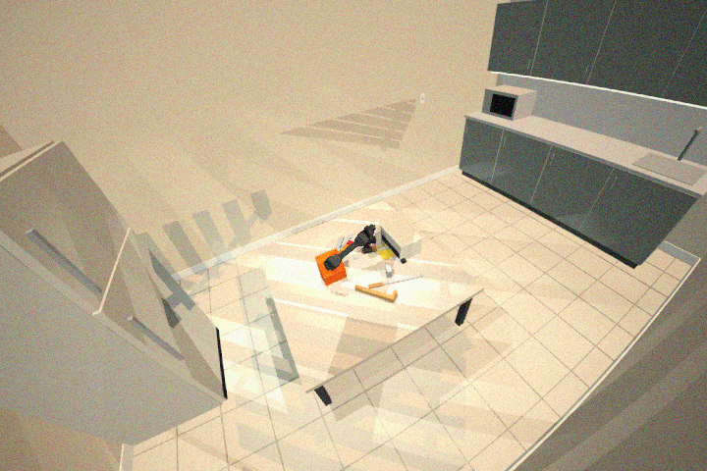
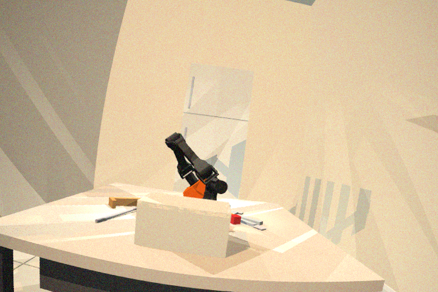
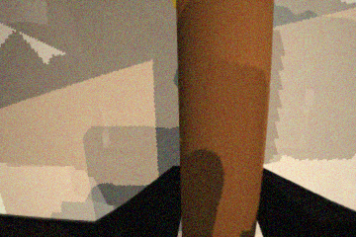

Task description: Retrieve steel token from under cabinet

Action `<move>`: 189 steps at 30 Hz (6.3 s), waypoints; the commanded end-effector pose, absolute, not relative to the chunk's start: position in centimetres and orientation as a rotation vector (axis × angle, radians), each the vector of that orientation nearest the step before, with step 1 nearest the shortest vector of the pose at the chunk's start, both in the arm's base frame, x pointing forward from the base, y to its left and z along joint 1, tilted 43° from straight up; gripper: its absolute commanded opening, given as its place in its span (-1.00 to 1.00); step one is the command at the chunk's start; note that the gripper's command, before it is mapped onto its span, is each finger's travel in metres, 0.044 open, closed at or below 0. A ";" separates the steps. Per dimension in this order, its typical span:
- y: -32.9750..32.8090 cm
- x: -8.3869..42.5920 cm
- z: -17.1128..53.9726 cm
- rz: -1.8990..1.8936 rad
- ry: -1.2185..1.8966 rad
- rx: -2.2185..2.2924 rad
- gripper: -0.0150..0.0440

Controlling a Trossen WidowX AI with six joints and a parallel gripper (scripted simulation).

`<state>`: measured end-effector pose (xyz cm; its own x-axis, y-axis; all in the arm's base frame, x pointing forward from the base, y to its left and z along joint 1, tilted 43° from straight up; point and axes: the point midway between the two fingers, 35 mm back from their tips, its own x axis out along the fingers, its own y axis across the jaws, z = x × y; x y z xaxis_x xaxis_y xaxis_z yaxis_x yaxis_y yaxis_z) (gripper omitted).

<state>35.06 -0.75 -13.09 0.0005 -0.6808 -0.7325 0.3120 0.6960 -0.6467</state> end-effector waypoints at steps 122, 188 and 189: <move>2.8 23.9 -16.2 -0.803 1.367 -0.339 -0.05; 1.1 31.6 -14.7 -0.805 1.365 -0.339 -0.49; 1.1 31.8 -14.6 -0.805 1.365 -0.339 -0.49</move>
<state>31.21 1.18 -14.76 -0.0030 -0.6824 -0.7310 0.3118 0.6939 -0.6491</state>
